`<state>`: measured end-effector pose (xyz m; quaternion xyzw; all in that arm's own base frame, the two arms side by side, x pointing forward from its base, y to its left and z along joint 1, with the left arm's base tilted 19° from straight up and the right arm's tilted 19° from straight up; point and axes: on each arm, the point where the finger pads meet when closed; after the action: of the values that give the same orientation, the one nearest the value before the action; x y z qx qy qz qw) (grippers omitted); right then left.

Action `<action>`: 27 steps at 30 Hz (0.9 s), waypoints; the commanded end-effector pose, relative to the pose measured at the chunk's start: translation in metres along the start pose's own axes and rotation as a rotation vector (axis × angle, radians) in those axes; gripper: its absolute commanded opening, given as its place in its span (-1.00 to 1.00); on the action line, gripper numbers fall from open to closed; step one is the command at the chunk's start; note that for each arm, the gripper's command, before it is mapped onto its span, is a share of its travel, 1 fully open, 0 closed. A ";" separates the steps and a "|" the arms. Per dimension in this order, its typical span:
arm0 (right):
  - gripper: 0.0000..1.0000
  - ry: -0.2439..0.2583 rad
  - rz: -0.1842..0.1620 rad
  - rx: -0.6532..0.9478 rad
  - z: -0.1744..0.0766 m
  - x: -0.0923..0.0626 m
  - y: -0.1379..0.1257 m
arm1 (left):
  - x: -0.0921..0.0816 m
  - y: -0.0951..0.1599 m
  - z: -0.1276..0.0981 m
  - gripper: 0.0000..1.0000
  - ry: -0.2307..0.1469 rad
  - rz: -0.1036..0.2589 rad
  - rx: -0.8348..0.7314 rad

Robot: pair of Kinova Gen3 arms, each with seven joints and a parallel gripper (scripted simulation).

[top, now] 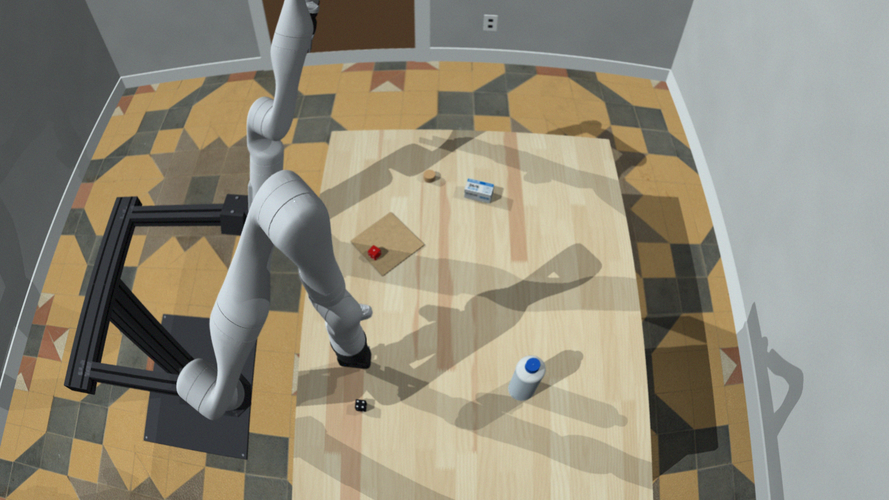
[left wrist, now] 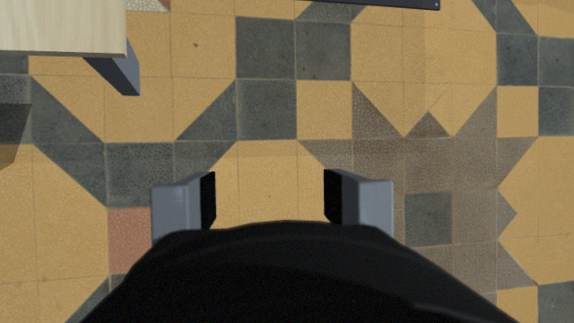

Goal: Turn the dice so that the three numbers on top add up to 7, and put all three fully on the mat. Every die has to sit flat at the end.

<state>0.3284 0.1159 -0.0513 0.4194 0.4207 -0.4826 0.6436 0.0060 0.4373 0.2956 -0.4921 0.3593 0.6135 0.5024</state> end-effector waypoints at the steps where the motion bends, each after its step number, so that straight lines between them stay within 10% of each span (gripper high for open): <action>1: 0.57 0.001 0.001 0.000 0.000 0.000 0.000 | -0.001 0.000 0.000 1.00 -0.002 -0.001 0.000; 27: 0.57 0.001 0.001 0.000 0.000 0.025 0.000 | -0.001 0.000 0.000 1.00 -0.002 -0.001 0.000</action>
<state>0.3330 0.1092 -0.0751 0.4195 0.4207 -0.4825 0.6436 0.0060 0.4373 0.2956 -0.4921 0.3593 0.6135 0.5024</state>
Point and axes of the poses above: on each arm, the point where the finger pads meet when closed, its own x axis out along the fingers, its own y axis across the jaws, z = x × y, and after that the axes turned 15 degrees about -x, right-handed
